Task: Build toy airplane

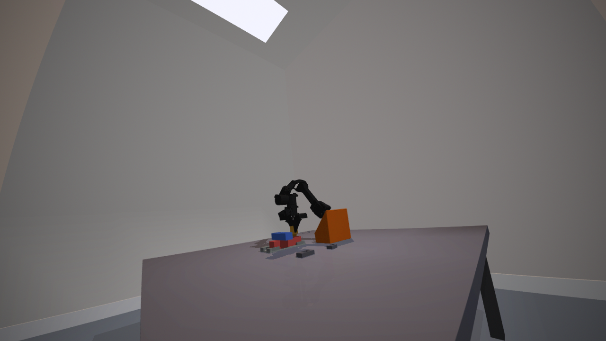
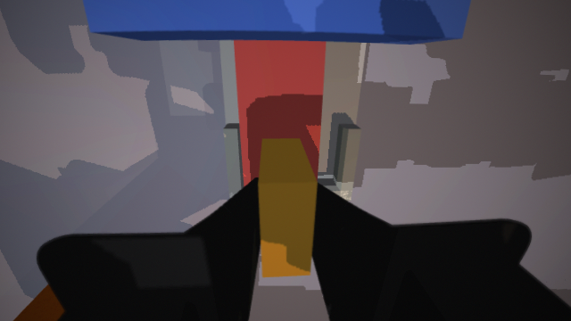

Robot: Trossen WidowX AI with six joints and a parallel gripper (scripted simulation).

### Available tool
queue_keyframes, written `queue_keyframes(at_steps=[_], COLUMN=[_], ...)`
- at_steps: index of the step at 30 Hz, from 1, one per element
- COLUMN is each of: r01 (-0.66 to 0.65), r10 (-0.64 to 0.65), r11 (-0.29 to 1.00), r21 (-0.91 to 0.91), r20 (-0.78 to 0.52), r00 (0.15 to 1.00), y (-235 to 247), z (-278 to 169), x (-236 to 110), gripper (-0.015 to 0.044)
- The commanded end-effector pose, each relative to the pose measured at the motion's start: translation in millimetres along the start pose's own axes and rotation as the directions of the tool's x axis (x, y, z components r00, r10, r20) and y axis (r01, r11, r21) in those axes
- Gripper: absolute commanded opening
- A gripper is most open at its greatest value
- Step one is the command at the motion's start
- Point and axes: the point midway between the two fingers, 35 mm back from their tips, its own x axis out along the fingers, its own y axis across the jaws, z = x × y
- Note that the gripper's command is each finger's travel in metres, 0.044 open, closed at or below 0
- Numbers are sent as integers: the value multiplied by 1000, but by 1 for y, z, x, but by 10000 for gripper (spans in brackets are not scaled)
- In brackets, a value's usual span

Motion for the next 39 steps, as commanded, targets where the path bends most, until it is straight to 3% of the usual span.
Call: queue_keyframes(at_steps=[1,6,12,16,26,34,39], r01=[6,7,2,2,2,1,-9], r10=[-6,-7,-2,-2,-2,-1,9], r11=[1000,1000,1000,1000,1000,1000,1000], r21=[-6,-5,0,0,0,0,-6], r20=[1,0,-2,-2,-2,-1,1], r00=[1000,1000,1000,1000,1000,1000,1000], y=[-1,-1,0,0,0,0,3], z=[-1,-1,-1,-1,-1,0,3], x=[7,9,7,7,7,5,-51], gripper=[65,65,5,0,260,260,260])
